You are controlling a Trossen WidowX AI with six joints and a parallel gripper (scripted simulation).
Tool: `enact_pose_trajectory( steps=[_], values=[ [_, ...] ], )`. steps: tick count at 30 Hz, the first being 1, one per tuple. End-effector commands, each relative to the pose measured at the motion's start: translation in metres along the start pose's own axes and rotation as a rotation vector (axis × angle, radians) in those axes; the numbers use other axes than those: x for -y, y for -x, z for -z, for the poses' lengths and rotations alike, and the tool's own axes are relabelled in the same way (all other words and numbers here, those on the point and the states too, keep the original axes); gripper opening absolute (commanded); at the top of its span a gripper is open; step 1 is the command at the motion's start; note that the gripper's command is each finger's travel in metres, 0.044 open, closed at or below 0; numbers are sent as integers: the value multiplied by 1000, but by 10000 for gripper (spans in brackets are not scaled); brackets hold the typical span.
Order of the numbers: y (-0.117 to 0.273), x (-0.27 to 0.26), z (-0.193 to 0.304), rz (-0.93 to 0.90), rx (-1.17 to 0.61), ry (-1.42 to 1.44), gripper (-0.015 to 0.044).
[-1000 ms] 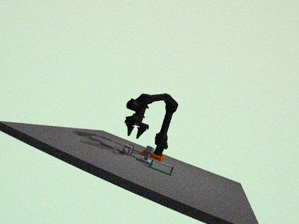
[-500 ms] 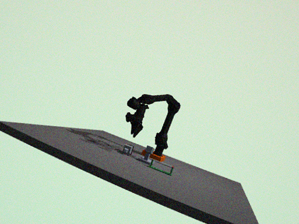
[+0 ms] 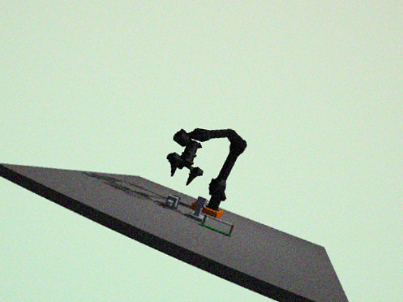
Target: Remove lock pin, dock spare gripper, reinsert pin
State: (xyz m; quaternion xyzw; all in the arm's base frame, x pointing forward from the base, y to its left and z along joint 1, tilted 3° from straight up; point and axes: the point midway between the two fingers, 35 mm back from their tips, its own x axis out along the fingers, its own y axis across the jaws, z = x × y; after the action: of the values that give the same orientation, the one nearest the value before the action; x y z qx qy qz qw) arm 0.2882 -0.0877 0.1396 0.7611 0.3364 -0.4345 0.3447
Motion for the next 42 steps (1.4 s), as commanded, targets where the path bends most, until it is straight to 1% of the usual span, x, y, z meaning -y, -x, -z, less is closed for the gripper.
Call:
enact_pose_trajectory(
  steps=[1, 18, 21, 31, 42],
  values=[
    [13, 2, 0, -70, -109, -576, 440],
    [10, 2, -1, -71, -108, -581, 440],
    [0, 4, -5, -75, -104, -600, 440],
    [-49, 17, -22, -98, -86, -704, 440],
    [-63, 19, -27, -99, -85, -709, 440]
  ],
)
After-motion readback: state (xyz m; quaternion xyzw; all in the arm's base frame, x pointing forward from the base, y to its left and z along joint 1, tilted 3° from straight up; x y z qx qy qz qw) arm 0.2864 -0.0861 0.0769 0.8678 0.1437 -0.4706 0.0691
